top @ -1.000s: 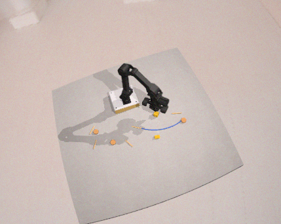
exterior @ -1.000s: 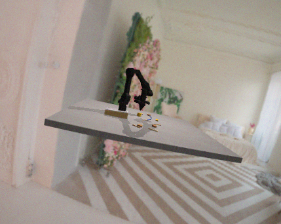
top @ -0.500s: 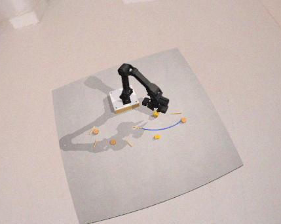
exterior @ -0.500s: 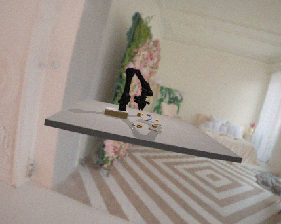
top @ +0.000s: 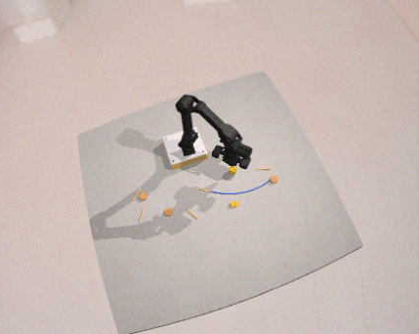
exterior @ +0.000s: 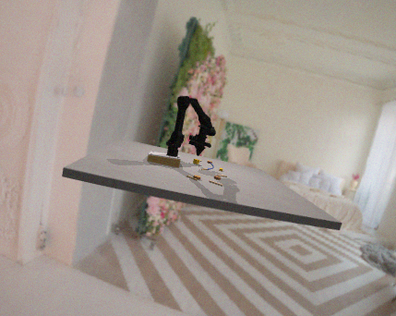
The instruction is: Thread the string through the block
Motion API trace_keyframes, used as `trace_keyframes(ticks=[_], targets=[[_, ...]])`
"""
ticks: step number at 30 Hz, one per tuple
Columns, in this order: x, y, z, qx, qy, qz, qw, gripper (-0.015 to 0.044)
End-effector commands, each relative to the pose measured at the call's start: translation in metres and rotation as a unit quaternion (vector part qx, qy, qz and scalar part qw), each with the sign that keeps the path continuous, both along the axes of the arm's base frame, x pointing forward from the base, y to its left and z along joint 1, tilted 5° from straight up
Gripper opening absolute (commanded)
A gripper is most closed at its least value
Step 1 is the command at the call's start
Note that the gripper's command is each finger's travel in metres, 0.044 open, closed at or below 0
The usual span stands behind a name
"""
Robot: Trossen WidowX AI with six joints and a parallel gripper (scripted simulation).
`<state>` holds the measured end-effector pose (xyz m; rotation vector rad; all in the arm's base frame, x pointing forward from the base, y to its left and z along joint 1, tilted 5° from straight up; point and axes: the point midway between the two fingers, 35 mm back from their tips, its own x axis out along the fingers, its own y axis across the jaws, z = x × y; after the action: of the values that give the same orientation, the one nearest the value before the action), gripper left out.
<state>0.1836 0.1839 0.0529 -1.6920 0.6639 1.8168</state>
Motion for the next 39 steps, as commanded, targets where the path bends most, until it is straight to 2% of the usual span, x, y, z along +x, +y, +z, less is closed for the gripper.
trace_keyframes(ticks=[1, 8, 9, 13, 17, 21, 25, 29, 39], targets=[[0.000, 0.000, 0.000, 0.000, 0.000, 0.000, 1.000, 0.0000], [0.000, 0.000, 0.000, 0.000, 0.000, 0.000, 1.000, 0.0000], [0.000, -0.001, 0.000, 0.000, 0.001, -0.010, 1.000, 0.0026], [0.010, -0.011, -0.001, -0.009, 0.013, -0.200, 0.980, 0.0131], [0.021, -0.024, -0.002, -0.019, 0.026, -0.418, 0.908, 0.0236], [0.030, -0.038, -0.003, -0.027, 0.039, -0.614, 0.788, 0.0341], [0.039, -0.053, -0.005, -0.033, 0.049, -0.778, 0.625, 0.0440], [0.047, -0.068, -0.006, -0.037, 0.057, -0.895, 0.441, 0.0440], [0.057, -0.094, -0.008, -0.039, 0.063, -0.992, 0.098, 0.0440]])
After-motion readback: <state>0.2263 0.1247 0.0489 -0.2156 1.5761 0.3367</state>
